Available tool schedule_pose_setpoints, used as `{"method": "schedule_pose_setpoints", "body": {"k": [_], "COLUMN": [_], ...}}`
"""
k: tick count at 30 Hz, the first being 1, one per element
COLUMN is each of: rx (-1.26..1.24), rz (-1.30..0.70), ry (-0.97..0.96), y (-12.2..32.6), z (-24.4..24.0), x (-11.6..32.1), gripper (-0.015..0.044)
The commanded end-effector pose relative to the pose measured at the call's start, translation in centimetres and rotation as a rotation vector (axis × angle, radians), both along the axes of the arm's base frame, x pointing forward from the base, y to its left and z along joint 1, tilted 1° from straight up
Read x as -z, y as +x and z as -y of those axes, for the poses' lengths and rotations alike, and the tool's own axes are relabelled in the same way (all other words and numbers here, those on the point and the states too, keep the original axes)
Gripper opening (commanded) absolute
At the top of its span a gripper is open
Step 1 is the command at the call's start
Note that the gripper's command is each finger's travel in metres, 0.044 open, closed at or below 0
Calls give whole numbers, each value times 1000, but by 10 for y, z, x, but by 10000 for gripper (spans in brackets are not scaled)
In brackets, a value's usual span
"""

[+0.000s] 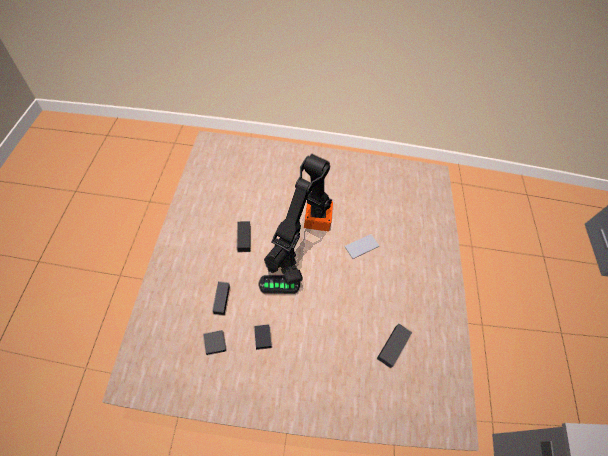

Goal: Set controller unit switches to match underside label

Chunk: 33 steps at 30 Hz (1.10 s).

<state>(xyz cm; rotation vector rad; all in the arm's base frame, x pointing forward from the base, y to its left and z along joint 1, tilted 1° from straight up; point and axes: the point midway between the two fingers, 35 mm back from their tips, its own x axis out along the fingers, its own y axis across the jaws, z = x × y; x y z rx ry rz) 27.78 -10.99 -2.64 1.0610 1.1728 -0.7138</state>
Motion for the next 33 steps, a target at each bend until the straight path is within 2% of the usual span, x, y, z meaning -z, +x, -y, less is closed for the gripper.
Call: {"method": "schedule_pose_setpoints", "body": {"k": [1,12,21,28,33], "rx": [-7,-7,-7,-6,25], "rz": [19,20,15,13,-63], "ry": [0,0,-3,-3,6], "y": [10,18,-46,-45,-19], "z": [-1,-2,18,19,33], "x": [-2,-2,-54,-55,-64], "gripper": [0,0,0,0,0]}}
